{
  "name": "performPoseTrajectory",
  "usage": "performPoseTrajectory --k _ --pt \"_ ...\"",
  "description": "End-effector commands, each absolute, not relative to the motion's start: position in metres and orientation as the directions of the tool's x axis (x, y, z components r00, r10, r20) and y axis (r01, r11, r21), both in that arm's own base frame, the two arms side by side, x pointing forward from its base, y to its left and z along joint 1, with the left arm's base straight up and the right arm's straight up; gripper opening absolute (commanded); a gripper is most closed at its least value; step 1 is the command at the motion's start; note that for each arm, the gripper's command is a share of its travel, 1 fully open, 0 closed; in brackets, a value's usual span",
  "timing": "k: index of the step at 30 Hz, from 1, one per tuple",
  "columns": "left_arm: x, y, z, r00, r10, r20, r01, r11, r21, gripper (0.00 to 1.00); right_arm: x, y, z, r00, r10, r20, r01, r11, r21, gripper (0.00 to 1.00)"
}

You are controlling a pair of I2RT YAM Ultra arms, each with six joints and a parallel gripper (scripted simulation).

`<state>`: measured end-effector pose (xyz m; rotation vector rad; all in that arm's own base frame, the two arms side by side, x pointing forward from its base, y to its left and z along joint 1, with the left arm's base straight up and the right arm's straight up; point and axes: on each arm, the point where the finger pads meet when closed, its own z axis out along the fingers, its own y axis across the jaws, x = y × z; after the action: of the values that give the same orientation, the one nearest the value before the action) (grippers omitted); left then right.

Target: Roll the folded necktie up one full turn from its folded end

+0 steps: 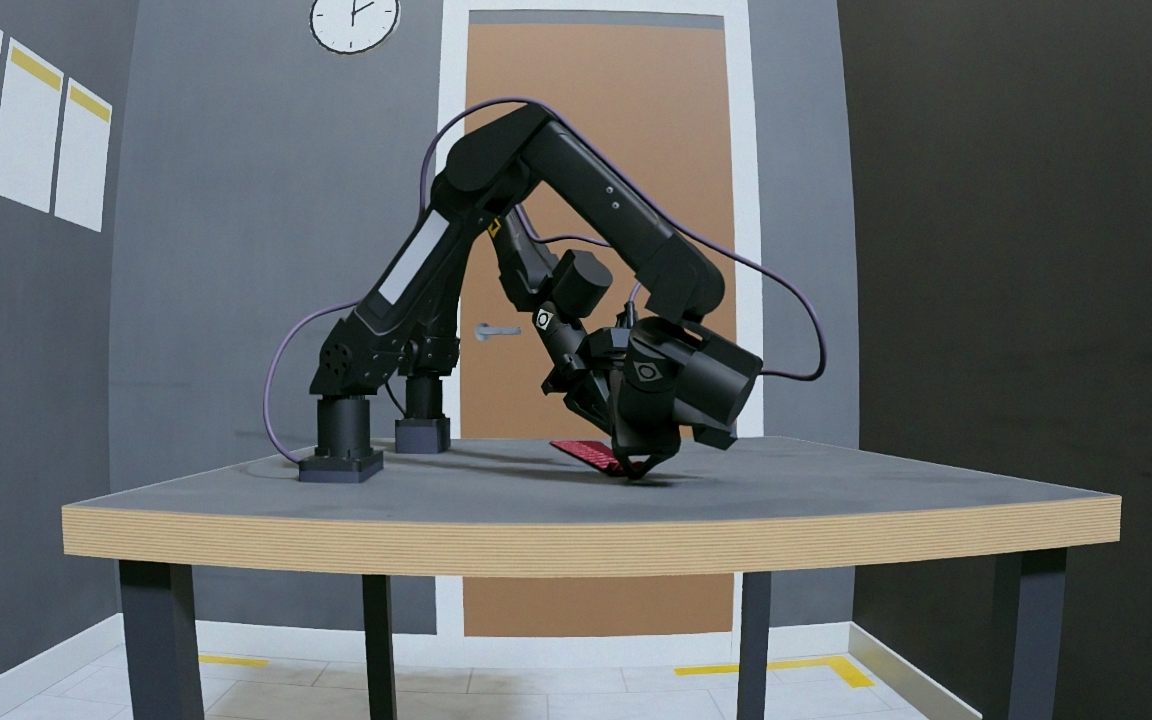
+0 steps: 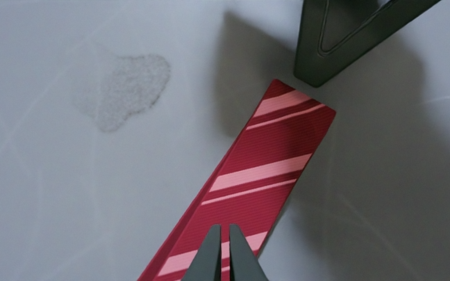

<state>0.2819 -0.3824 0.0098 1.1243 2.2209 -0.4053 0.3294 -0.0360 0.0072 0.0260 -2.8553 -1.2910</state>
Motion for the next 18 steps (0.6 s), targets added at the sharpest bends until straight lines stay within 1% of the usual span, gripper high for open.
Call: performPoseTrajectory --k 1,2,18 --pt "0.286 -0.399 0.026 -0.434 0.588 -0.682 0.813 0.583 -0.015 0.04 0.333 -0.038 0.006 -1.000 -0.007 -0.028 -0.026 0.655 0.756 0.35" --pt "0.285 -0.400 0.026 -0.434 0.588 -0.682 0.813 0.582 -0.016 0.03 0.333 -0.038 0.006 -1.000 -0.007 -0.028 -0.026 0.655 0.756 0.35" --pt "0.284 -0.401 0.005 -0.432 0.588 -0.683 0.815 0.579 -0.017 0.04 0.333 -0.038 0.006 -1.000 -0.007 -0.028 -0.026 0.655 0.756 0.35"
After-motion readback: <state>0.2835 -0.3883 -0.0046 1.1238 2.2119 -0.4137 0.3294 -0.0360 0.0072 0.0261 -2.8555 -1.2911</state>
